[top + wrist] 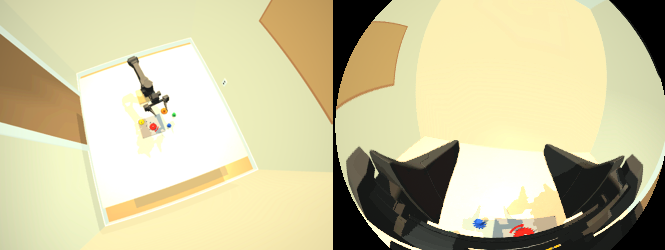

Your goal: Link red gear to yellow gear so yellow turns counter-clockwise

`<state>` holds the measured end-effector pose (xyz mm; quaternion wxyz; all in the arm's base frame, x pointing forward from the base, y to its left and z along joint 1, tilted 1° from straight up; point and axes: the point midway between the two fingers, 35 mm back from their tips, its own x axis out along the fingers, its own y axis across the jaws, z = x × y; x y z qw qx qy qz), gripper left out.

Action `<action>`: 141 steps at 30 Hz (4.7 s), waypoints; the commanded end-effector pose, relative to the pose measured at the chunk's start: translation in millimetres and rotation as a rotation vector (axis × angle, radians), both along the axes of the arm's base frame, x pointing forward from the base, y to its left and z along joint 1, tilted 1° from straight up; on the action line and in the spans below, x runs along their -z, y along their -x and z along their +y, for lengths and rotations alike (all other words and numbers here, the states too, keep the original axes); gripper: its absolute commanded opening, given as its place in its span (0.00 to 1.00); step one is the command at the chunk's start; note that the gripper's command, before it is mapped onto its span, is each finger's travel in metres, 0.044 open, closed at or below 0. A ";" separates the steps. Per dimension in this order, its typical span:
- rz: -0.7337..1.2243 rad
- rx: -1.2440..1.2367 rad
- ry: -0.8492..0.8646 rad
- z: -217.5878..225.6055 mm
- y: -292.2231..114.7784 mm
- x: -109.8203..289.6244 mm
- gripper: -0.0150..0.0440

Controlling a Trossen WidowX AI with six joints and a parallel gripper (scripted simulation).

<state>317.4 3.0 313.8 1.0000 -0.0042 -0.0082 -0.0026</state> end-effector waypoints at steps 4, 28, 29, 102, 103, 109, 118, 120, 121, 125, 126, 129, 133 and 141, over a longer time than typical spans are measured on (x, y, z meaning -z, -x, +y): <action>0.192 -0.041 -0.071 16.2 -21.1 28.1 1.00; 1.540 0.182 -0.208 125.6 8.4 212.1 1.00; 1.540 0.182 -0.208 125.6 8.3 213.3 1.00; 1.540 0.182 -0.208 128.8 -1.3 215.8 0.25; 1.540 0.182 -0.208 128.9 -1.6 213.8 0.25; 1.539 0.182 -0.208 129.3 -2.9 202.3 0.25; 1.539 0.182 -0.208 129.5 -3.9 185.0 0.25; 1.539 0.182 -0.208 129.5 -4.0 181.1 0.25; 1.539 0.182 -0.208 129.4 -4.0 179.2 0.25; 1.539 0.182 -0.208 129.3 -4.0 171.5 0.25; 1.539 0.182 -0.208 129.3 -3.9 169.6 0.25; 1.539 0.182 -0.208 129.1 -3.7 163.8 0.25; 1.539 0.182 -0.208 128.8 -3.2 156.1 0.25; 1.539 0.182 -0.208 128.0 -1.6 140.8 0.25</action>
